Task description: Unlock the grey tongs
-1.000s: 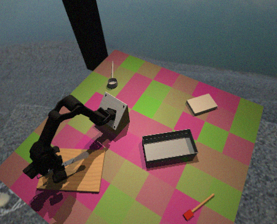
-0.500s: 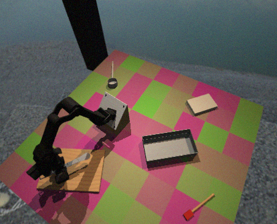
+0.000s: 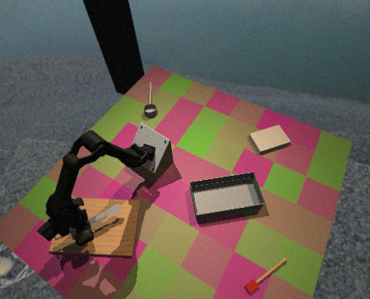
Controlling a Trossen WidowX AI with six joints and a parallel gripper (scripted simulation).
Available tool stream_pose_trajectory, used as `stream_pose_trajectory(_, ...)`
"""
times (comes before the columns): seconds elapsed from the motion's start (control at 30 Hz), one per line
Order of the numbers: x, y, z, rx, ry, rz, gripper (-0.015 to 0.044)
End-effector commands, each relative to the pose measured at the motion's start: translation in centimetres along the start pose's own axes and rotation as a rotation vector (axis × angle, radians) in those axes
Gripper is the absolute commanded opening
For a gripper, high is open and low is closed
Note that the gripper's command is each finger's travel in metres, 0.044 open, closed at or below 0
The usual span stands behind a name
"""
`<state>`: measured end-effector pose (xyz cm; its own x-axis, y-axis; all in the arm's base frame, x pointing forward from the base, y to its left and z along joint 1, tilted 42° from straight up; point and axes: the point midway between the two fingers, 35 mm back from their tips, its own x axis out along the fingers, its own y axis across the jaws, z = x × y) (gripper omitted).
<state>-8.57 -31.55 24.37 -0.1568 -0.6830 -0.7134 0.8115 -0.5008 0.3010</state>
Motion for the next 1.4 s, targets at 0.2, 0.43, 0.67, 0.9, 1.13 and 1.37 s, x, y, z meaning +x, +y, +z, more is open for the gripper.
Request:
stream_pose_trajectory(0.2,-0.1,0.0,0.0,0.0,-0.001,0.001,0.0244)
stream_pose_trajectory(0.43,-0.1,0.0,0.0,0.0,-0.001,0.001,0.0428)
stream_pose_trajectory(0.67,-0.7,-2.4,0.4,-0.02,0.02,-0.011,0.044)
stream_pose_trajectory(0.9,-3.7,-9.3,0.6,-0.023,0.049,-0.032,0.044)
stream_pose_trajectory(1.13,-7.7,-14.5,-0.1,-0.008,0.019,-0.026,0.044)
stream_pose_trajectory(1.37,-9.9,-14.7,-0.2,0.0,0.019,-0.032,0.044)
